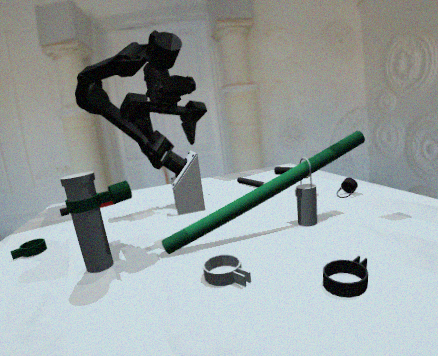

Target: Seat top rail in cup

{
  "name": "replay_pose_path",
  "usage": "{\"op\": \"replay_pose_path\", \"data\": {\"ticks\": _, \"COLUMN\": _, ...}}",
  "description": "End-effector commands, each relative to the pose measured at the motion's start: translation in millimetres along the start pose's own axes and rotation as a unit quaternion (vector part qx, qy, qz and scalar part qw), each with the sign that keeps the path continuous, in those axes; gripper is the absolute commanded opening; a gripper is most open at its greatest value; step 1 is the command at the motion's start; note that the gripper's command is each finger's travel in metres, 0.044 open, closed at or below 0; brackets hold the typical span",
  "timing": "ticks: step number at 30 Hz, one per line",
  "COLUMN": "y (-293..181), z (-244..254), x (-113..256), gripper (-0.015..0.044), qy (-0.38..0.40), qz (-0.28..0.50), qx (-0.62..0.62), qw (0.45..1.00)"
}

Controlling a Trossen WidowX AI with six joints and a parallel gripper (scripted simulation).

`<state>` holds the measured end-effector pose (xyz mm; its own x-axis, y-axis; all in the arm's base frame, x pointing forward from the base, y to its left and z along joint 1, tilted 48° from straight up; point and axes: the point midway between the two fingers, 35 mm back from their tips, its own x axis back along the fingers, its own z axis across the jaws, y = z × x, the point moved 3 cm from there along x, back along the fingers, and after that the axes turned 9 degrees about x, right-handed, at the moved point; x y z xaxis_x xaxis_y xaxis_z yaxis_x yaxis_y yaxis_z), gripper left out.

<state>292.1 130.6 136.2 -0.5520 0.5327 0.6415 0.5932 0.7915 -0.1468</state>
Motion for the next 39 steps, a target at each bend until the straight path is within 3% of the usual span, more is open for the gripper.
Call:
{"op": "replay_pose_path", "data": {"ticks": 1, "y": -52.2, "z": -39.8, "x": 1.9, "gripper": 0.0440, "qy": 0.029, "qz": -0.016, "qx": 0.284, "qw": 0.958}}
{"op": "replay_pose_path", "data": {"ticks": 23, "y": -125.0, "z": -73.8, "x": 13.9, "gripper": 0.0440, "qy": 0.014, "qz": -0.054, "qx": 0.648, "qw": 0.760}}
{"op": "replay_pose_path", "data": {"ticks": 39, "y": -125.6, "z": -74.0, "x": 14.0, "gripper": 0.0440, "qy": 0.013, "qz": -0.055, "qx": 0.652, "qw": 0.756}}
